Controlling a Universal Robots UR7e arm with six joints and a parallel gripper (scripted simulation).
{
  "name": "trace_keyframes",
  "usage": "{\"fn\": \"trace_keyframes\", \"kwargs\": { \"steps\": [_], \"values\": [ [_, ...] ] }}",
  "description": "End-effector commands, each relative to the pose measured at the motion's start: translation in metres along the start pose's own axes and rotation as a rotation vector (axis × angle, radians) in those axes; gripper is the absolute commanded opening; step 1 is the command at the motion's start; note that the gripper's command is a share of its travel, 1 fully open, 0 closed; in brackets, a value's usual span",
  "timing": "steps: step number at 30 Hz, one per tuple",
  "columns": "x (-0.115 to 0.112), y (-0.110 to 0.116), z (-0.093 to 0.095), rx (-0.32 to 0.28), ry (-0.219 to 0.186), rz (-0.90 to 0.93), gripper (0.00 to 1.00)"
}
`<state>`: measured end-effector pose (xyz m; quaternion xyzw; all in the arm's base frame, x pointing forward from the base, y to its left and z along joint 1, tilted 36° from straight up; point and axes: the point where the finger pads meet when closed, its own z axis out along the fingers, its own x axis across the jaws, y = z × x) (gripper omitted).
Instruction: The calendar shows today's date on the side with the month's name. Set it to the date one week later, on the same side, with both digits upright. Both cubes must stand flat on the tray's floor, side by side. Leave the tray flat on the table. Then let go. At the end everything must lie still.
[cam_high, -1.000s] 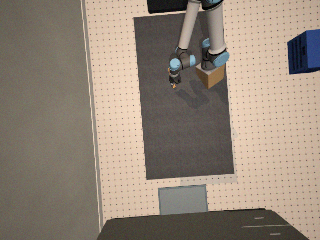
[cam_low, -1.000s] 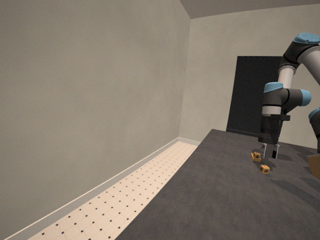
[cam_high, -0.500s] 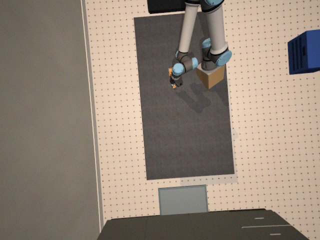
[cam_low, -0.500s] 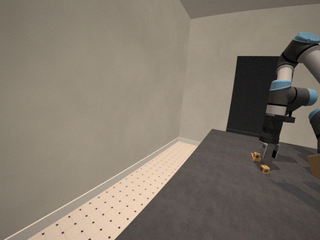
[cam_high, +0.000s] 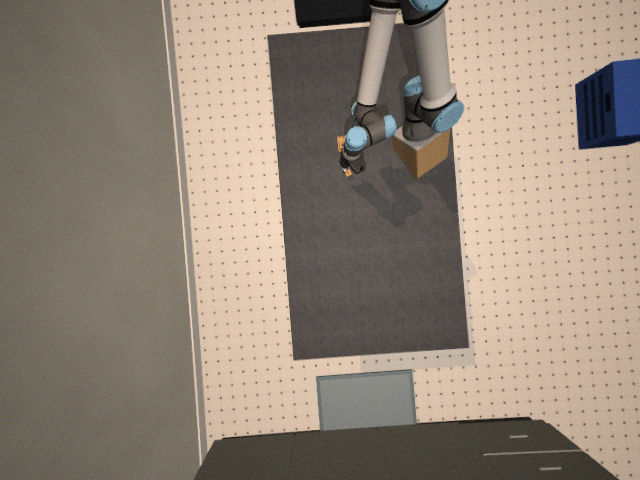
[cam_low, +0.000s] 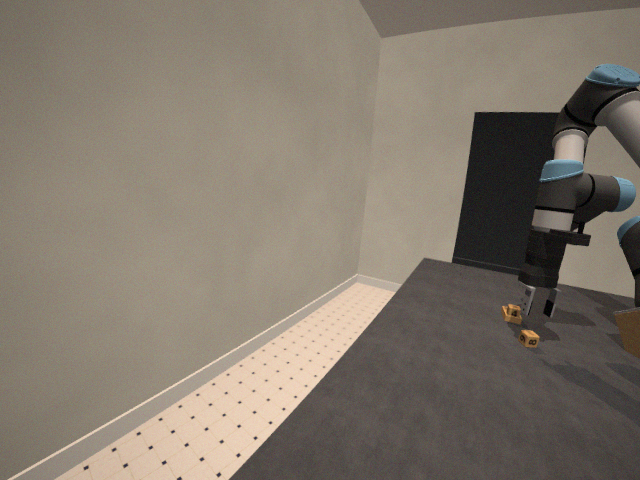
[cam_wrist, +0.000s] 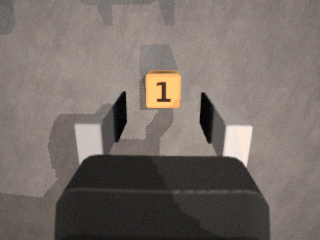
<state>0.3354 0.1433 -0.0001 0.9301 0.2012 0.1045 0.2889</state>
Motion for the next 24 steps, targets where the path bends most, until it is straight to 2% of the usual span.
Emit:
{"fn": "trace_keyframes", "kwargs": {
  "steps": [1, 9, 10, 24],
  "values": [
    [0.0001, 0.0, -0.0023, 0.0, 0.001, -0.002, 1.0],
    [-0.0007, 0.0, -0.0102, 0.0, 0.001, -0.011, 1.0],
    [-0.0007, 0.0, -0.0102, 0.0, 0.001, -0.011, 0.87],
    [-0.0007, 0.0, -0.0102, 0.0, 0.001, -0.011, 0.87]
  ]
}}
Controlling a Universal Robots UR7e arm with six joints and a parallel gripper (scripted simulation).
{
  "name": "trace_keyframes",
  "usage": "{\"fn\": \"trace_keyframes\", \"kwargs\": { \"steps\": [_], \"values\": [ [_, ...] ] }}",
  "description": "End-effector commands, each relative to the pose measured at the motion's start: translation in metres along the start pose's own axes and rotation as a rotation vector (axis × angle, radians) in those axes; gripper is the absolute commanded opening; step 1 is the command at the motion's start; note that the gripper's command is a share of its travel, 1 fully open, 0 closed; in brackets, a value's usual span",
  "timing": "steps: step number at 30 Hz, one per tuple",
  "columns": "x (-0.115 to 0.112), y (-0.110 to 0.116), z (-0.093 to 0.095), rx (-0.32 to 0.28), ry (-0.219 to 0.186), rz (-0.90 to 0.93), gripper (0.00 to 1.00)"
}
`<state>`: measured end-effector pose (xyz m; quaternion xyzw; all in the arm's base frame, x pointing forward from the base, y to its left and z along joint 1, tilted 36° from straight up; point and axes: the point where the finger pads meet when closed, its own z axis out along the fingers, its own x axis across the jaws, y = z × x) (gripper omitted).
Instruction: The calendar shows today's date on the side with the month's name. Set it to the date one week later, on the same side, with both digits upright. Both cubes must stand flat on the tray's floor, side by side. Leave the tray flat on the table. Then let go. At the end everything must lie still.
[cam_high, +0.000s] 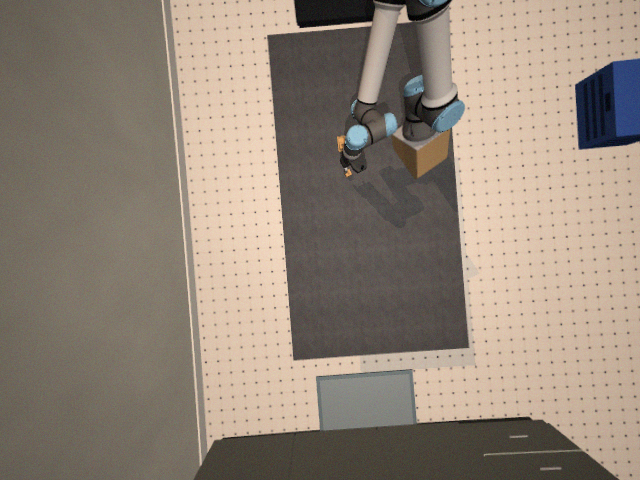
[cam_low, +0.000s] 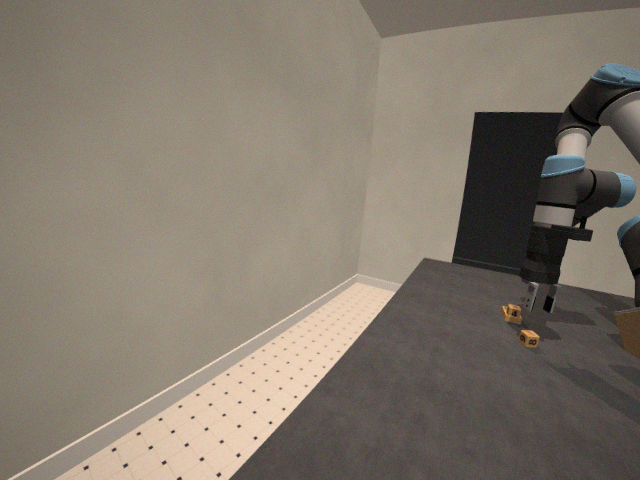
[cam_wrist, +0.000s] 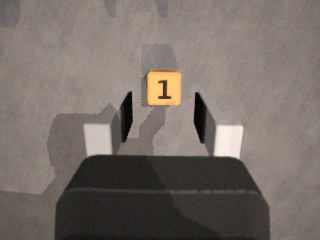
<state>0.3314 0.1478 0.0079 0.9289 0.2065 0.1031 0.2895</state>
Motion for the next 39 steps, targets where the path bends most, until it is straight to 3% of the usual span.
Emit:
{"fn": "trace_keyframes", "kwargs": {
  "steps": [1, 39],
  "values": [
    [0.0003, 0.0, -0.0003, 0.0, 0.001, 0.0, 0.87],
    [0.0003, 0.0, 0.0082, 0.0, 0.001, 0.0, 0.87]
  ]
}}
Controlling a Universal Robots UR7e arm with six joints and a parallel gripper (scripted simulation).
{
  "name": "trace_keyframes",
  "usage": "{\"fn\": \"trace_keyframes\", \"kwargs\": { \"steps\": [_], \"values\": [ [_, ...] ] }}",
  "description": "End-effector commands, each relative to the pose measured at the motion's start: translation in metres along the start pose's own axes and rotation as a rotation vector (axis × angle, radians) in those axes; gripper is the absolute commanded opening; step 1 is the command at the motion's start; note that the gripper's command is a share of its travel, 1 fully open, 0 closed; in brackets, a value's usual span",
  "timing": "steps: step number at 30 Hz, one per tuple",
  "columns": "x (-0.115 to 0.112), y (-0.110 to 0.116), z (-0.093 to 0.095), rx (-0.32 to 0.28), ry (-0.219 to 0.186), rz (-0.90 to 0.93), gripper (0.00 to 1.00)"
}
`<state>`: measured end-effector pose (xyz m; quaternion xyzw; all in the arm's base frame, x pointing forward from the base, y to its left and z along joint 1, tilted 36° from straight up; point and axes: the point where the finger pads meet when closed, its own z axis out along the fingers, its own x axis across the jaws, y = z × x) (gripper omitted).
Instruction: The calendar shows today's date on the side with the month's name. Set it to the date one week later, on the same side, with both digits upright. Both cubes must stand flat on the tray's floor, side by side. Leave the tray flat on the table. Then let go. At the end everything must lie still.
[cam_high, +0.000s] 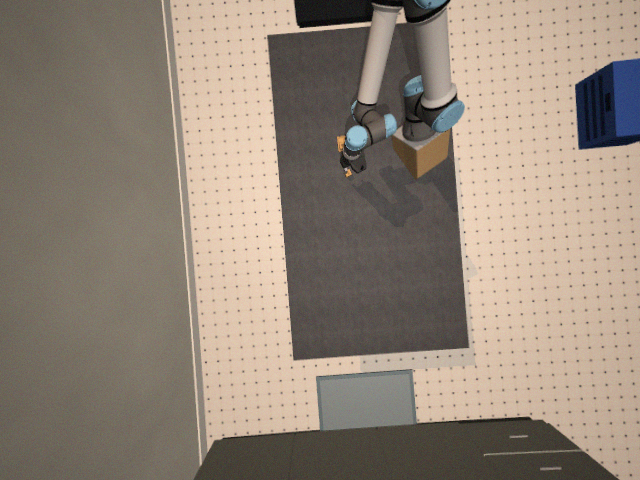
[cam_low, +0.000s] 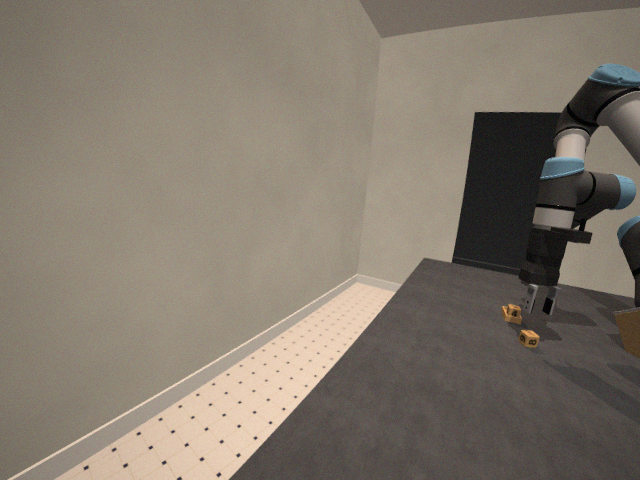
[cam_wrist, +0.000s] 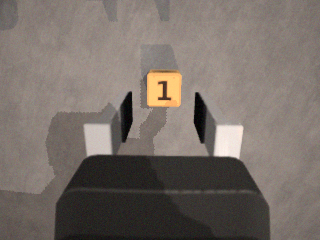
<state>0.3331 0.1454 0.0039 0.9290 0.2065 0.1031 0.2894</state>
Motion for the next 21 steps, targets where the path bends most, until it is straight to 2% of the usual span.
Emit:
{"fn": "trace_keyframes", "kwargs": {
  "steps": [1, 21],
  "values": [
    [0.0, 0.0, 0.005, 0.0, 0.001, 0.0, 0.87],
    [0.0, 0.0, 0.031, 0.0, 0.001, 0.0, 0.87]
  ]
}}
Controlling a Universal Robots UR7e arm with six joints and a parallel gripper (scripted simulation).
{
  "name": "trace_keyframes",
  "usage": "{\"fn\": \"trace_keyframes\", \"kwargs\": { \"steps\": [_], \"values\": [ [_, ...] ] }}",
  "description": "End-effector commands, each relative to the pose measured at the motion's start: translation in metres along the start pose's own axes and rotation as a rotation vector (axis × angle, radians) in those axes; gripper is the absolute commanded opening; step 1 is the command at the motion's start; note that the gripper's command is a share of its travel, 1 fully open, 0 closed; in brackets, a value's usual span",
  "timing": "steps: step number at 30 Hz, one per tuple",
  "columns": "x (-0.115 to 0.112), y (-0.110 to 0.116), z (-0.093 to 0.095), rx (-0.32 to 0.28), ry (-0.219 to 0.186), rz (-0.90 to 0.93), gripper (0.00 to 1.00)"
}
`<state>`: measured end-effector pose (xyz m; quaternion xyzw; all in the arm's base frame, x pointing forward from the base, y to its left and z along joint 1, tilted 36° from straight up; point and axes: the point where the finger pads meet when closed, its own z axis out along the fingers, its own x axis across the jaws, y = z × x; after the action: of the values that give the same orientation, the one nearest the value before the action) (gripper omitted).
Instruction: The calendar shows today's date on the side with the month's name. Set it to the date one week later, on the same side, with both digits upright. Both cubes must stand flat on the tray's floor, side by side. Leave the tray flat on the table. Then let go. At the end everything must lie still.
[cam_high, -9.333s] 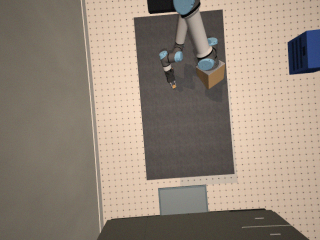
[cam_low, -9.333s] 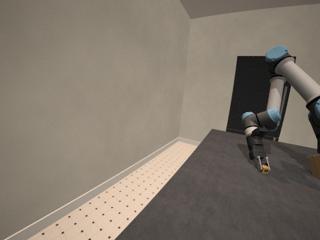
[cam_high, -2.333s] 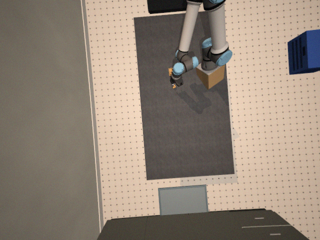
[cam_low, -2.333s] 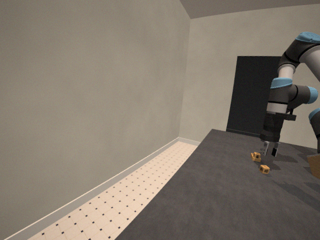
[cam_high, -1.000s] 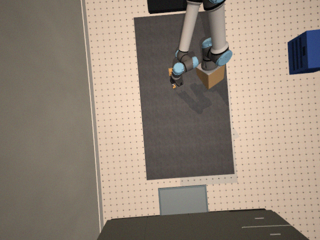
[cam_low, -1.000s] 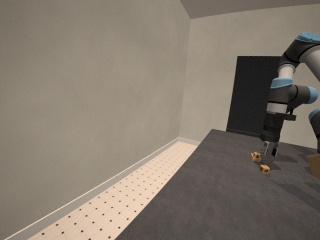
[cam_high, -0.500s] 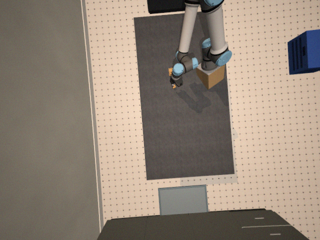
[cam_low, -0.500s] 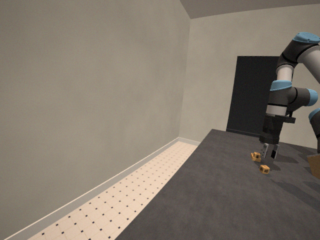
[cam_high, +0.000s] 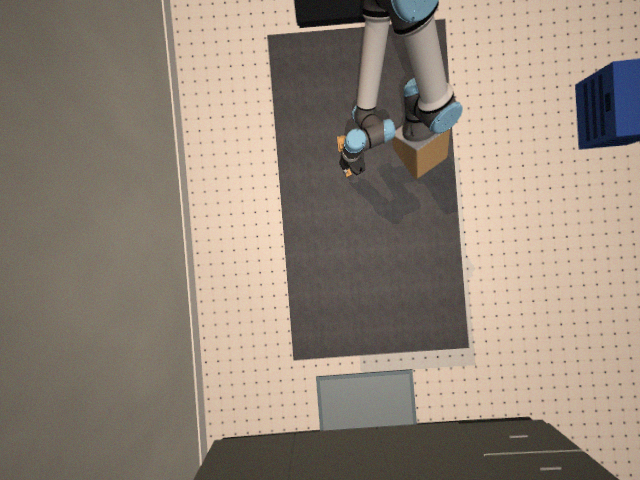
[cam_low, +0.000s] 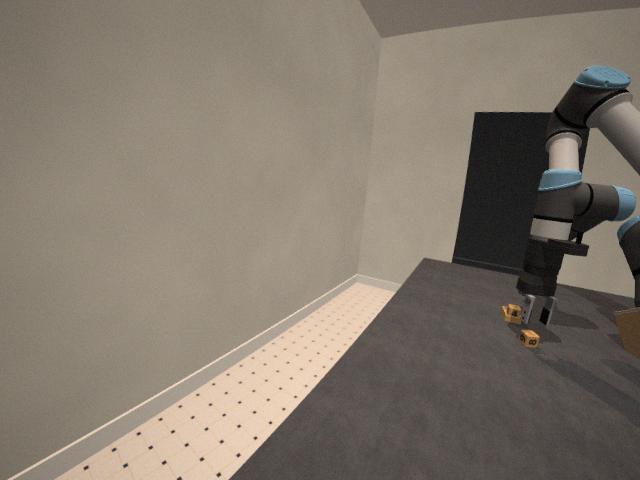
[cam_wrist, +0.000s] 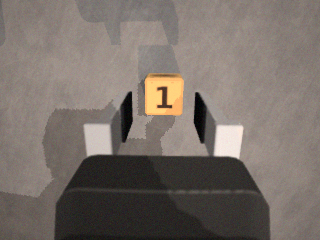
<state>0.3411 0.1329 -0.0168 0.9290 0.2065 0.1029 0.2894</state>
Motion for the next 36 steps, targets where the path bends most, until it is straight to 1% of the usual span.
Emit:
{"fn": "trace_keyframes", "kwargs": {
  "steps": [1, 16, 36],
  "values": [
    [0.0, 0.0, 0.007, 0.0, 0.001, 0.0, 0.87],
    [0.0, 0.0, 0.019, 0.0, 0.001, 0.0, 0.87],
    [0.0, 0.0, 0.02, 0.0, 0.001, 0.0, 0.87]
  ]
}}
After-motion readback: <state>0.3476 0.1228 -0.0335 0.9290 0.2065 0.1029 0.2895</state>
